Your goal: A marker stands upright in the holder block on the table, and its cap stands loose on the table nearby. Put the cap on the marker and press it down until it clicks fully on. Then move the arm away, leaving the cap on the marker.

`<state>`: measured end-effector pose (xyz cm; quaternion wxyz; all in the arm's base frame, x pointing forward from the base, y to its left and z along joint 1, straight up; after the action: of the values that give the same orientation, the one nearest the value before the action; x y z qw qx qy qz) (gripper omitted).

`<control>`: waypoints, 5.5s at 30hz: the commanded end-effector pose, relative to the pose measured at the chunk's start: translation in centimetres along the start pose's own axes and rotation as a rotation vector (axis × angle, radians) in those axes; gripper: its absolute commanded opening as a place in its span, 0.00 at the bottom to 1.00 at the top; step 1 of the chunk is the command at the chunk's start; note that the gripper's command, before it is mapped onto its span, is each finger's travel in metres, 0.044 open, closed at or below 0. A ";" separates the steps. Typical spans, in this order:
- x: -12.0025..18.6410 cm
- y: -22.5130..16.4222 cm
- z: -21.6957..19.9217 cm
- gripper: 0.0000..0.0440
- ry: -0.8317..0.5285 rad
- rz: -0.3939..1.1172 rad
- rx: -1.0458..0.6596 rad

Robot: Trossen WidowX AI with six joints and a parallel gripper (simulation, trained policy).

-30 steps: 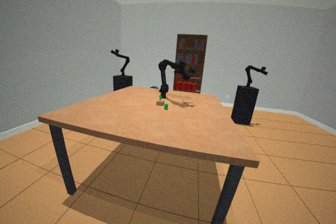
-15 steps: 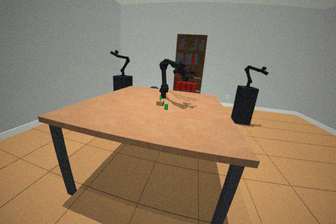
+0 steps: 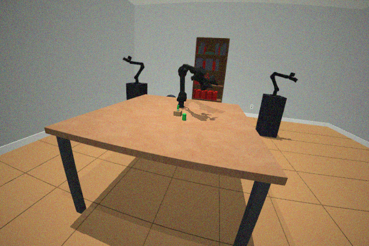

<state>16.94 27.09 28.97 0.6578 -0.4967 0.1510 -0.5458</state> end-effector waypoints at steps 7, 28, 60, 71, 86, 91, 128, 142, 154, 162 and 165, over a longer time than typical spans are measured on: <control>0.8 2.0 0.9 0.74 -0.003 -0.076 -0.032; 3.4 6.7 2.5 0.73 -0.019 -0.247 -0.097; 9.7 14.5 3.3 0.71 -0.088 -0.531 -0.167; 11.9 16.7 3.0 0.71 -0.135 -0.622 -0.181; 14.2 19.3 2.4 0.70 -0.217 -0.733 -0.183; 14.7 20.1 2.2 0.70 -0.248 -0.766 -0.178; 15.4 26.2 0.5 0.64 -0.546 -0.954 -0.077; 14.1 28.8 -1.5 0.55 -0.671 -0.948 -0.030; 14.9 27.2 -1.1 0.18 -0.702 -0.989 0.035; 16.5 24.4 -0.2 0.17 -0.692 -1.014 0.078; 17.1 23.3 -0.1 0.17 -0.689 -1.017 0.085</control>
<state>36.35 10.45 14.49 0.3471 -0.6344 -0.3422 -0.6000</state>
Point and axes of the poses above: the point midway between the two fingers, 35 mm back from their tips, its own x axis back along the fingers, its own z axis across the jaws, y = z × x, the point moved 3 cm from there along x, back along the fingers
